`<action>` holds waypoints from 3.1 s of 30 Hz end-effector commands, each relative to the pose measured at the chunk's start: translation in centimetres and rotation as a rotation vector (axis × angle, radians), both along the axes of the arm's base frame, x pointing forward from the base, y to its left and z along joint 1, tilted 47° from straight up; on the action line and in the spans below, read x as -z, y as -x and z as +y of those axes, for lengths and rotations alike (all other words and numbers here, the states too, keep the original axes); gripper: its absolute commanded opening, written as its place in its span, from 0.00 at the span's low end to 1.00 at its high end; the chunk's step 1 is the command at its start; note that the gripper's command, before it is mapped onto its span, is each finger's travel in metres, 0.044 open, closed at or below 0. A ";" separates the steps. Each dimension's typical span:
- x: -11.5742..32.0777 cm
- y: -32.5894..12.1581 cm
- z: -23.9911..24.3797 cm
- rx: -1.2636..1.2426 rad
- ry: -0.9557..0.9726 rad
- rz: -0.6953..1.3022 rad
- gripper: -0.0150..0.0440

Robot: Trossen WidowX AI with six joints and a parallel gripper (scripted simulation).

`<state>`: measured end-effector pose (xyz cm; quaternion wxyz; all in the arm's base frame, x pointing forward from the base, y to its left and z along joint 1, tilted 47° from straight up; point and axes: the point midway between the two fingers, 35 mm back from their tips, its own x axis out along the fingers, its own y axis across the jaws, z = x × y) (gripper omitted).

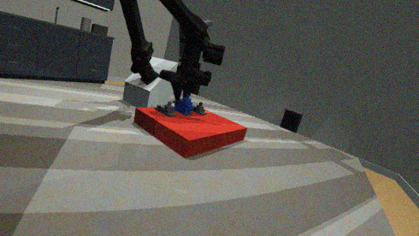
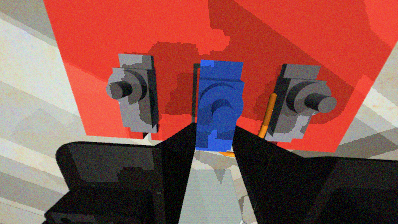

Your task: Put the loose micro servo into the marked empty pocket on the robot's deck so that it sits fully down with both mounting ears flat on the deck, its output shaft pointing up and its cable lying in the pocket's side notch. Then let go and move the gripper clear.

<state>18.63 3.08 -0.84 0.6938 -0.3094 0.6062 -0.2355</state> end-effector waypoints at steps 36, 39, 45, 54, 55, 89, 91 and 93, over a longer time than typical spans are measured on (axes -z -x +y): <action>1.0 -0.6 -1.1 -0.005 0.004 -0.016 0.25; 1.1 -0.6 -1.3 -0.005 0.004 -0.016 0.25; 1.4 -0.7 -1.6 -0.005 0.004 -0.016 0.25; 1.6 -0.7 -1.7 -0.005 0.005 -0.016 0.25; 1.6 -0.7 -1.7 -0.005 0.005 -0.016 0.25; 1.6 -0.7 -1.7 -0.005 0.005 -0.016 0.25; 1.6 -0.6 -1.6 -0.005 0.004 -0.016 0.34; 1.6 -0.6 -1.6 -0.005 0.004 -0.016 0.43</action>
